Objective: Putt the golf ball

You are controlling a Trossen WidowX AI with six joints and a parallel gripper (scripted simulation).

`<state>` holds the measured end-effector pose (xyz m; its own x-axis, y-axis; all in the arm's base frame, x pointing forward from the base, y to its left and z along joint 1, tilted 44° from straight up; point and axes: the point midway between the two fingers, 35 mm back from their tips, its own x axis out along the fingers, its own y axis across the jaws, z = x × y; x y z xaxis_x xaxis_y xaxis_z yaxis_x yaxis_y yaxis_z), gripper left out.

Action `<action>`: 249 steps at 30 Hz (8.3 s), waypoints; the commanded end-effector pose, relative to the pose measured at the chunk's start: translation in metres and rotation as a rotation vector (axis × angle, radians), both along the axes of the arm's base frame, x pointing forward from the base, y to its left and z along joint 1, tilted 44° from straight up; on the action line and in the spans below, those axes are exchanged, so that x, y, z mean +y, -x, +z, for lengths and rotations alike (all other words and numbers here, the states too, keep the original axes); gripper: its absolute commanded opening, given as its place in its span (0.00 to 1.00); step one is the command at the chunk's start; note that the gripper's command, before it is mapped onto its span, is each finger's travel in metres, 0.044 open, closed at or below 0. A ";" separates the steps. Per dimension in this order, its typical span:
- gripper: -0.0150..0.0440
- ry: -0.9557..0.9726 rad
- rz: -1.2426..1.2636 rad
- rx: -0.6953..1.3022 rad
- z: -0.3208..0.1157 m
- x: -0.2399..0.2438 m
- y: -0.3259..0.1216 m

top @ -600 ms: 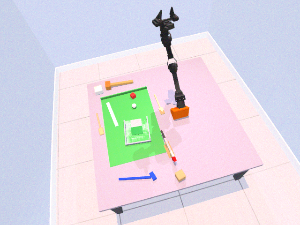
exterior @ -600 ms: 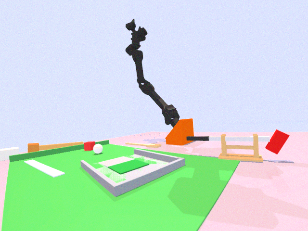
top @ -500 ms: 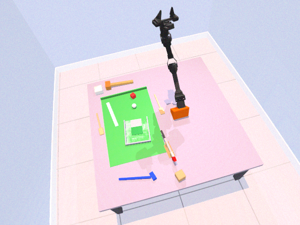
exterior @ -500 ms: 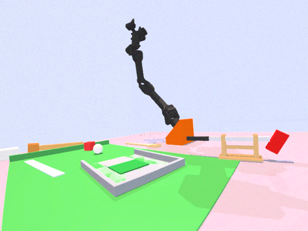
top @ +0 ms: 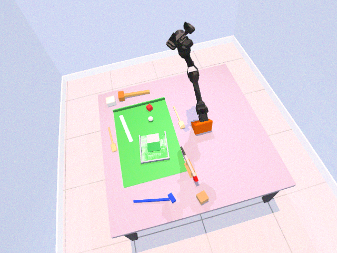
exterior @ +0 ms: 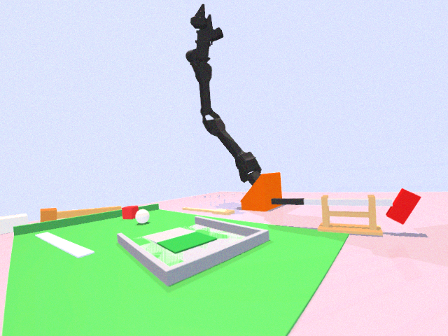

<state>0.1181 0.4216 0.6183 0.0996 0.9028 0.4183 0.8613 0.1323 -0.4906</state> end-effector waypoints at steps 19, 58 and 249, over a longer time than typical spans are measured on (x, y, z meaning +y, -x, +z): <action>1.00 0.591 -0.367 0.996 -0.339 0.066 -0.154; 1.00 0.811 -1.962 1.918 -0.717 -0.245 -0.122; 0.25 -1.799 -2.244 1.505 -0.431 -0.561 -0.079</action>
<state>0.1969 -0.1349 0.1820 0.0085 -0.6961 -0.7179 0.1192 0.7135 -0.6905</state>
